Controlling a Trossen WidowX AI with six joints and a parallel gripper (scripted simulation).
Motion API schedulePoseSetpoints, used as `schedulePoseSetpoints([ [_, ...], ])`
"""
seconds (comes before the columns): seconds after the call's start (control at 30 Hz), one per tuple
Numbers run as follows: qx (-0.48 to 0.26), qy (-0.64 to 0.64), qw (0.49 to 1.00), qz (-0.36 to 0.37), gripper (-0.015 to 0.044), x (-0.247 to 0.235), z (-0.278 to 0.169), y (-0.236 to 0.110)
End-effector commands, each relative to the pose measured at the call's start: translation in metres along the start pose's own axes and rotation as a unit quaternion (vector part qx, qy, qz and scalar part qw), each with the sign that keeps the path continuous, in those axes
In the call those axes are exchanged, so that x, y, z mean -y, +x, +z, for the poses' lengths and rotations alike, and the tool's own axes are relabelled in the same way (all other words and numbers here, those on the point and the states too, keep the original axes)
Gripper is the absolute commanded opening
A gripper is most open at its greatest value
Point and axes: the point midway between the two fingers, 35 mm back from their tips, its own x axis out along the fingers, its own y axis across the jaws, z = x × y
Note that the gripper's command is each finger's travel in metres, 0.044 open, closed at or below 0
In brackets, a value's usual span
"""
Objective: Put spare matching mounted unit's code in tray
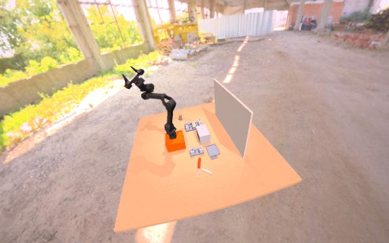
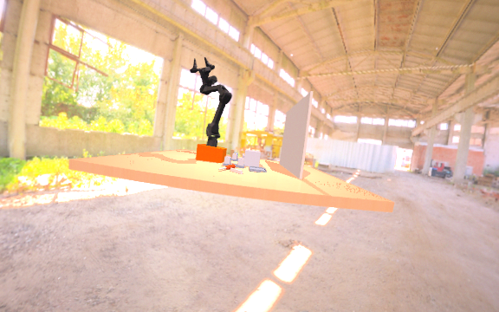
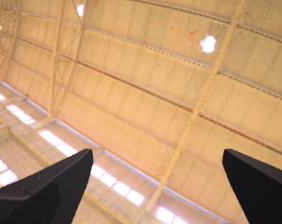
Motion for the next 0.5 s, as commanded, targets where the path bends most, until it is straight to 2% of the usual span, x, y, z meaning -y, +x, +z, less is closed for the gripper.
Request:
schedulePoseSetpoints([
  [0.0,0.000,0.000,1.000,0.000,0.0426,0.000,0.000,0.000],
  [0.23,-0.015,-0.003,1.000,0.001,0.0440,0.003,-0.008,-0.002],
  [0.47,-0.166,-0.032,0.986,-0.006,0.0440,0.045,-0.081,-0.030],
])
